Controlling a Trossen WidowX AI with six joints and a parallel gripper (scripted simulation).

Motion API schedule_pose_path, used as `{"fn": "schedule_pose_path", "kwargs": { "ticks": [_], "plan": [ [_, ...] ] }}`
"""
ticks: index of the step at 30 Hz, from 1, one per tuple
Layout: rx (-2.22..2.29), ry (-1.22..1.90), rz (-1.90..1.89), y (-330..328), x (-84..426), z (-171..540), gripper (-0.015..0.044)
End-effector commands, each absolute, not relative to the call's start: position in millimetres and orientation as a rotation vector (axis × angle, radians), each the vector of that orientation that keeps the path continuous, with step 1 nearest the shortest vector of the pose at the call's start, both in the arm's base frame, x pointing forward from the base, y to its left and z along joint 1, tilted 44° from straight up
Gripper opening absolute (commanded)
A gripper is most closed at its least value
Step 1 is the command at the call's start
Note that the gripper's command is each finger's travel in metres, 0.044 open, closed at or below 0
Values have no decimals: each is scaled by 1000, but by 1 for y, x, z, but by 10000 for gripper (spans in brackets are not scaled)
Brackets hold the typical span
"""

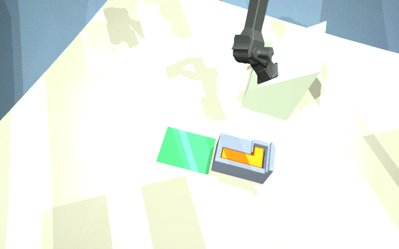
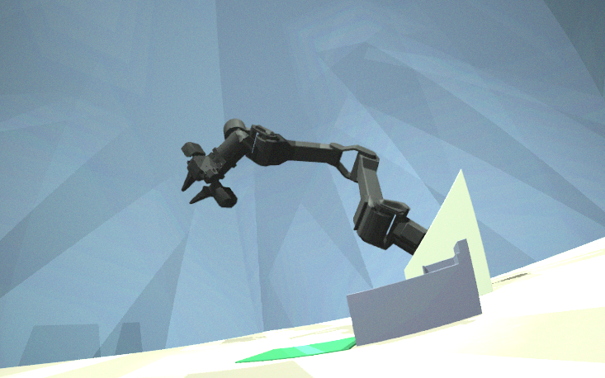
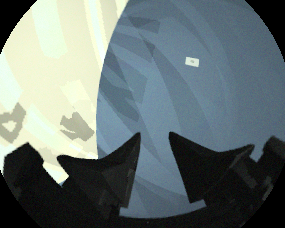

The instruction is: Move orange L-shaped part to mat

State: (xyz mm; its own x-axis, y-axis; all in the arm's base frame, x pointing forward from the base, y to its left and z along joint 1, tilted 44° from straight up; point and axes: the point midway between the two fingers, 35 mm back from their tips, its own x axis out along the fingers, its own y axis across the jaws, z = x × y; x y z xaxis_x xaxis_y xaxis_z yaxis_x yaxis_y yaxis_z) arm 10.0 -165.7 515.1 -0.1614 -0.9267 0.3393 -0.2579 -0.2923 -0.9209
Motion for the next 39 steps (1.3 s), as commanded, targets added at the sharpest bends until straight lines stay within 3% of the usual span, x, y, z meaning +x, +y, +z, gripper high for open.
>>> {"fn": "schedule_pose_path", "kwargs": {
  "ticks": [1,8,21,30,39],
  "plan": [
    [-1614,1248,-1346,-183,61,503,180],
    [-1563,913,-1032,-194,179,455,180],
    [-1135,890,-475,-139,333,287,180],
    [-817,1082,-304,-69,361,168,180],
    [-588,1351,-347,-3,333,69,180]
  ]
}}
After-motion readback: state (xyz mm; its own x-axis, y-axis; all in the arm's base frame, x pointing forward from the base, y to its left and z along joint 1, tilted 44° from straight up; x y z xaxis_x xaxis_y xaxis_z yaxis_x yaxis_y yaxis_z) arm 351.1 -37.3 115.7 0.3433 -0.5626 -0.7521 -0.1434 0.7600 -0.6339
